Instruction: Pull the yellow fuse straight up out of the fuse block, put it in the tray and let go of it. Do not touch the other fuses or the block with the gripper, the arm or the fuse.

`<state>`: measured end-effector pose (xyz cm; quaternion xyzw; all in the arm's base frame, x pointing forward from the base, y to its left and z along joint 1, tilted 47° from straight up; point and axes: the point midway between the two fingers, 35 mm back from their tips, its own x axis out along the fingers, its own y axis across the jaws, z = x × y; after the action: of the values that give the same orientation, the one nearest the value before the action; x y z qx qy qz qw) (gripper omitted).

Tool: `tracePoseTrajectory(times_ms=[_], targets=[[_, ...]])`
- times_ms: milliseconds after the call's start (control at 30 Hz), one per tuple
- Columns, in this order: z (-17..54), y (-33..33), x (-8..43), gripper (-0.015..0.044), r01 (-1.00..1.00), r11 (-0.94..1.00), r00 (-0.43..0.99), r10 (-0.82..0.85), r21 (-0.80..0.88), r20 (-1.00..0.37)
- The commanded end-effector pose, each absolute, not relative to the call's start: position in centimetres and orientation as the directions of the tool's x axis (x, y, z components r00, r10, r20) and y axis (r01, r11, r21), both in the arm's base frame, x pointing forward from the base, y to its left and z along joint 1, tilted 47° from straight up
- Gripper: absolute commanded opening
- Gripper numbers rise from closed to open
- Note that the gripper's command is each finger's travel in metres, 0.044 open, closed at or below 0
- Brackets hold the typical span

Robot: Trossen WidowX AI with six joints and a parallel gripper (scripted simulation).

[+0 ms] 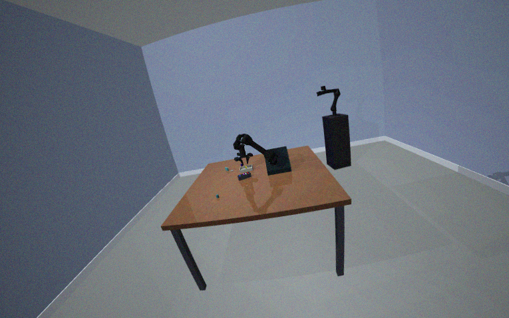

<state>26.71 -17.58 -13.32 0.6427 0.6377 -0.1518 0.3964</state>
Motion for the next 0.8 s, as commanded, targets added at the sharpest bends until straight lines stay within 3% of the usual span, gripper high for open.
tracePoseTrajectory(times_ms=[0, 167, 767], targets=[[-13.3, -17.6, 26.7, 0.0315, 0.94, 0.129, 0.14, 0.699, 0.316, -0.701], [-10.8, -20.2, 26.1, 0.033, 0.942, 0.121, 0.141, 0.703, 0.312, -0.697], [-10.8, -20.1, 26.2, 0.033, 0.943, 0.112, 0.148, 0.704, 0.314, -0.695]])
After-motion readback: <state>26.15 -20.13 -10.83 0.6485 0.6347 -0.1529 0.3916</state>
